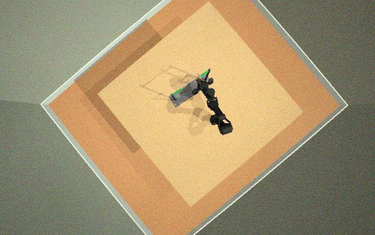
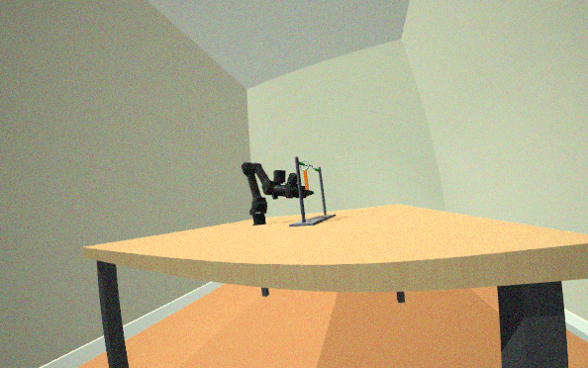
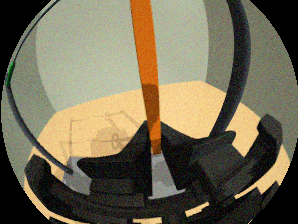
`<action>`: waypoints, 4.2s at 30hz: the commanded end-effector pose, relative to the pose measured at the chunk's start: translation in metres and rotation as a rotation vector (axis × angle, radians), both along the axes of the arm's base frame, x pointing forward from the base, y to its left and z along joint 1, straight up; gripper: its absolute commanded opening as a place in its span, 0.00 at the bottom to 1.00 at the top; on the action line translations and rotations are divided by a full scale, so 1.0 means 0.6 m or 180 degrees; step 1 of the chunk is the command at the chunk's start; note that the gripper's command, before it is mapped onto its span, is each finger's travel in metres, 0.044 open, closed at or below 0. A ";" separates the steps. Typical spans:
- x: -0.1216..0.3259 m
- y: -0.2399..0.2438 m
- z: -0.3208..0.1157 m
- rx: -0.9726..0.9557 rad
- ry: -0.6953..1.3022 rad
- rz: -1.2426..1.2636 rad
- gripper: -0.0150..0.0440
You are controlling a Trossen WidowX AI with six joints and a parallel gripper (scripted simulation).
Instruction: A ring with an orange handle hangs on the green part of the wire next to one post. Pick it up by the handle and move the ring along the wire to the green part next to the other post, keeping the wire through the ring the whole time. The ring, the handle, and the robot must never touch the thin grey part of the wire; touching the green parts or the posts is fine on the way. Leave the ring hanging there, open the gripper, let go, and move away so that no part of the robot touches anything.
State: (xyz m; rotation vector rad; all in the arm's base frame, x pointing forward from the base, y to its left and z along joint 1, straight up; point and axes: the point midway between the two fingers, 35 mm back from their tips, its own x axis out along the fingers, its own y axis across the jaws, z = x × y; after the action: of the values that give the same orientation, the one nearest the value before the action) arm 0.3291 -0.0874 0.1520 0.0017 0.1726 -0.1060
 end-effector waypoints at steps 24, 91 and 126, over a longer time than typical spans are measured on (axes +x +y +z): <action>-0.024 0.053 0.010 0.0199 0.0446 -0.0090 0.00; -0.098 0.136 0.061 -0.0211 0.1724 0.0146 0.00; -0.088 0.195 0.036 -0.0149 0.1308 0.0124 0.00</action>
State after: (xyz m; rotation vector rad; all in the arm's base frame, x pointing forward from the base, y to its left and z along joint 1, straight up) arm 0.2740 0.0225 0.1756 -0.1069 0.6072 -0.0577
